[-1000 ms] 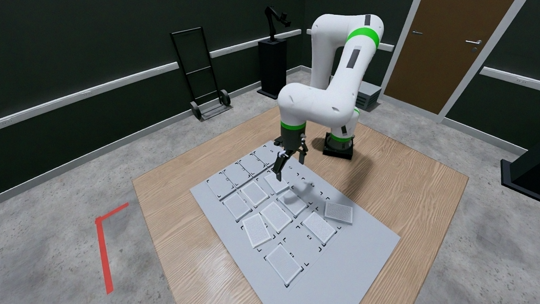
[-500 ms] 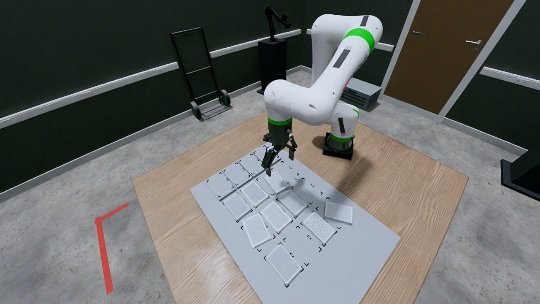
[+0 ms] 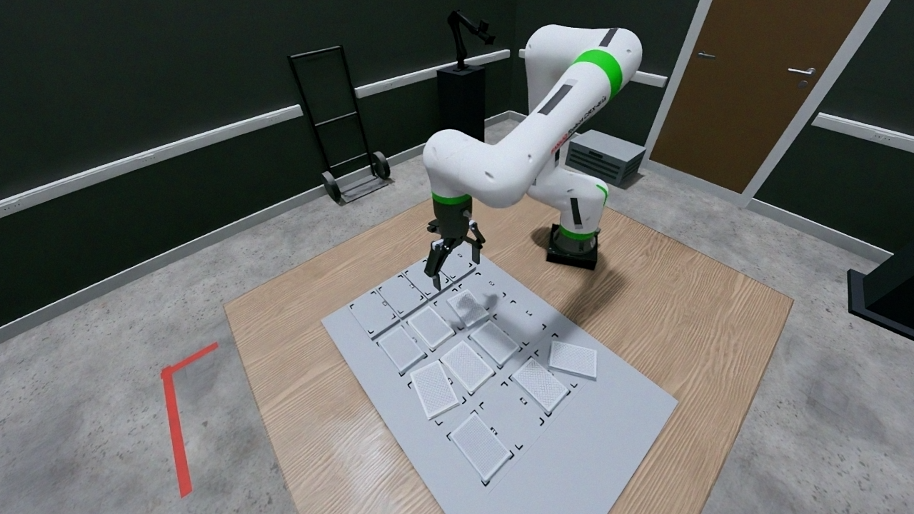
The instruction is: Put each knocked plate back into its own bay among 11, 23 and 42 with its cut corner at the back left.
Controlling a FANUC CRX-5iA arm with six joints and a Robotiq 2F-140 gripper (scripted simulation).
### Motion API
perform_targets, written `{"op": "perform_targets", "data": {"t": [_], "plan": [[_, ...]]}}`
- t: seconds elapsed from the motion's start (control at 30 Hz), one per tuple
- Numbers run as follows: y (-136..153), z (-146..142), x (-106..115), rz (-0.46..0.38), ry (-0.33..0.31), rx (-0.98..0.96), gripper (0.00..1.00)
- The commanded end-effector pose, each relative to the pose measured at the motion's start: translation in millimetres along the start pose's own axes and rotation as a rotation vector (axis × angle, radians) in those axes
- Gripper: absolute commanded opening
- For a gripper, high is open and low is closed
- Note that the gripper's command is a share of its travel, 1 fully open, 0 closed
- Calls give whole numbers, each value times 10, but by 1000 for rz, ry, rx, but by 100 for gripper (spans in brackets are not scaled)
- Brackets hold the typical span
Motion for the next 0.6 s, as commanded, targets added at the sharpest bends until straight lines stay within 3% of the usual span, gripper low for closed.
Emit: {"op": "perform_targets", "data": {"t": [0.0, 0.17, 0.57], "plan": [[-56, -12, 8, 0, -1, 1, 100], [-225, -27, 8, 0, -1, 1, 100], [-225, -27, 8, 0, -1, 1, 100]]}}
Point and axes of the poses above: the point where the finger pads meet when closed, its own x axis back along the fingers, its own z axis across the jaws, y = z × x, the point moved 6 cm from there along x, back along the fingers, and after that the axes turned 13 degrees about x, right-handed, at the moved point
